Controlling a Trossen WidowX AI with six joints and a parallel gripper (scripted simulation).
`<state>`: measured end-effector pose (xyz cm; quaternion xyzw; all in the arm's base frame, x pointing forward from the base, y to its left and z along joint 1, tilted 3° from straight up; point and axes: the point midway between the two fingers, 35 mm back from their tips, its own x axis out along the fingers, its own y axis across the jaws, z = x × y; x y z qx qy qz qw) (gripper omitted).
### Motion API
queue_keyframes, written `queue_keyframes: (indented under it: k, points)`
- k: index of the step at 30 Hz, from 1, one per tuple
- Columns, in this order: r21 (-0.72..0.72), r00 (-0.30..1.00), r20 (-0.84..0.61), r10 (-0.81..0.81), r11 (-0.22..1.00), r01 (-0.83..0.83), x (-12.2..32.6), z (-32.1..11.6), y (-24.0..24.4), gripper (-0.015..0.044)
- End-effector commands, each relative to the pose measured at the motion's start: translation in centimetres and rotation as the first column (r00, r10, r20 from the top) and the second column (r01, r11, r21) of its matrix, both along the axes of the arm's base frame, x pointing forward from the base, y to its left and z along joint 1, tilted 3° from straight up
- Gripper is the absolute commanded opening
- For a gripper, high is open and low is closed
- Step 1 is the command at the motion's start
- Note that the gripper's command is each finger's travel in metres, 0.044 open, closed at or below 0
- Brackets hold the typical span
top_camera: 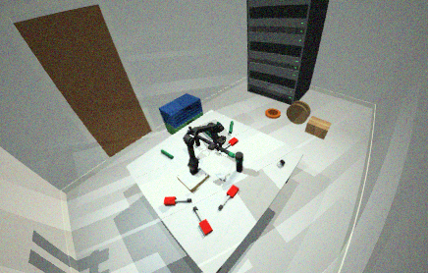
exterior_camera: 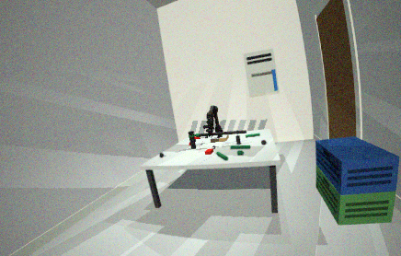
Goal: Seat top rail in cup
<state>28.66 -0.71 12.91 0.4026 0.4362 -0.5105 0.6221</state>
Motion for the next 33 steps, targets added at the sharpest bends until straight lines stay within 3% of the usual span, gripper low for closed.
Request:
queue_keyframes:
  k: [1,33]
  points:
    - [-0.013,1.000,0.006,-0.001,1.000,0.001,0.1,0.2,-0.6,0.0000]
    - [-0.015,1.000,0.006,-0.001,1.000,0.001,0.4,0.4,-2.1,0.0000]
